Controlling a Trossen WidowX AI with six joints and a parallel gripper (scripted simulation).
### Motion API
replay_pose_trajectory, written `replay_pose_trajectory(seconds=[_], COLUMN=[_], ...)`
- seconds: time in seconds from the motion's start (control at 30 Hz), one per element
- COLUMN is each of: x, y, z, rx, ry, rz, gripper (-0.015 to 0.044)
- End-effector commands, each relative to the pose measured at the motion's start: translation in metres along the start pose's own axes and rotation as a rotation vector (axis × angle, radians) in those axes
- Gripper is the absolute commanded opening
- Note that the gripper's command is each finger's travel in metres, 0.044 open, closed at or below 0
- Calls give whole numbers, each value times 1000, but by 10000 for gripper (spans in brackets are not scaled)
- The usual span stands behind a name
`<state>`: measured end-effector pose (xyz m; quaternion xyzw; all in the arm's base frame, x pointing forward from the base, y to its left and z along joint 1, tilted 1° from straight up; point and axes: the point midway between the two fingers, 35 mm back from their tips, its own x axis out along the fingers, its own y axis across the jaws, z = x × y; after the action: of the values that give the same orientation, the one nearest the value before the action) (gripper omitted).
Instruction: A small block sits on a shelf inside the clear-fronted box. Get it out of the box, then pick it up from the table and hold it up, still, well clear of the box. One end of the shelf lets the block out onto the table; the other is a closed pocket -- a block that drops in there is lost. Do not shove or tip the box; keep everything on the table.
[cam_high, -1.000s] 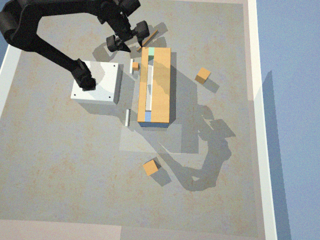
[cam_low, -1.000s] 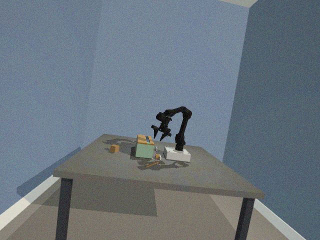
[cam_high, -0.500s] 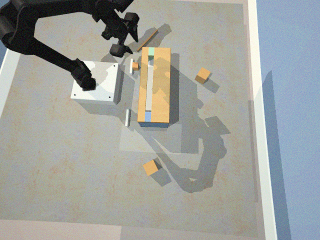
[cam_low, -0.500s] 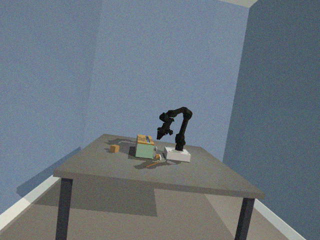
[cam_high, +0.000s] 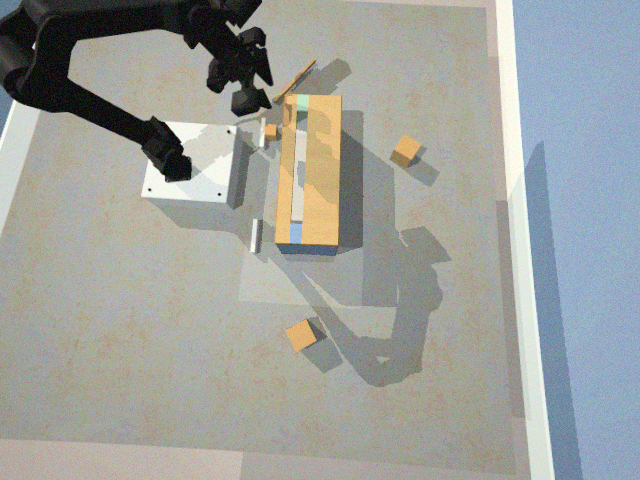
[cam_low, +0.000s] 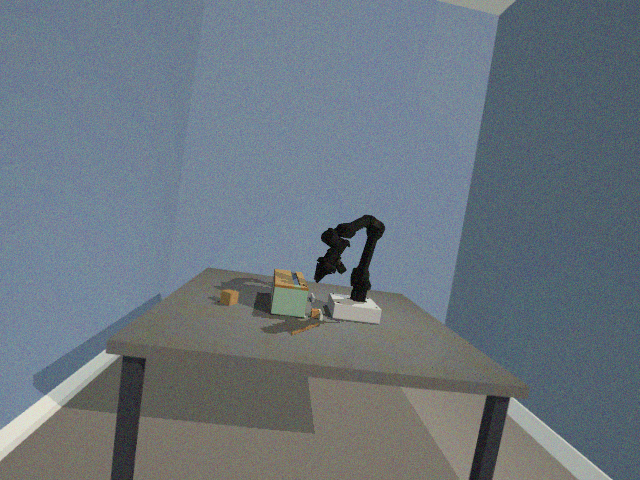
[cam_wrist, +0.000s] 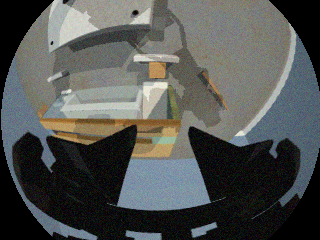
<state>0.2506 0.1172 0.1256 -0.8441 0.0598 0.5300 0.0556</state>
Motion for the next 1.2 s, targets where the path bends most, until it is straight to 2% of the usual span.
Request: replay_pose_trajectory(seconds=[0.0, 0.1, 0.27, 0.37, 0.5, 0.6, 0.93, 1.17], x=[44, 74, 76, 52, -3, -25, -25, -10], y=[2, 5, 5, 1, 0, 2, 2, 7], z=[23, 42, 43, 29, 3, -4, -4, 4], rx=[-18, -19, -19, -22, -22, -22, -23, -19], ry=[-19, -20, -20, -33, -33, -33, -33, -20], rz=[19, 19, 19, 25, 25, 25, 26, 20], gripper=[285, 285, 285, 206, 110, 110, 110, 285])
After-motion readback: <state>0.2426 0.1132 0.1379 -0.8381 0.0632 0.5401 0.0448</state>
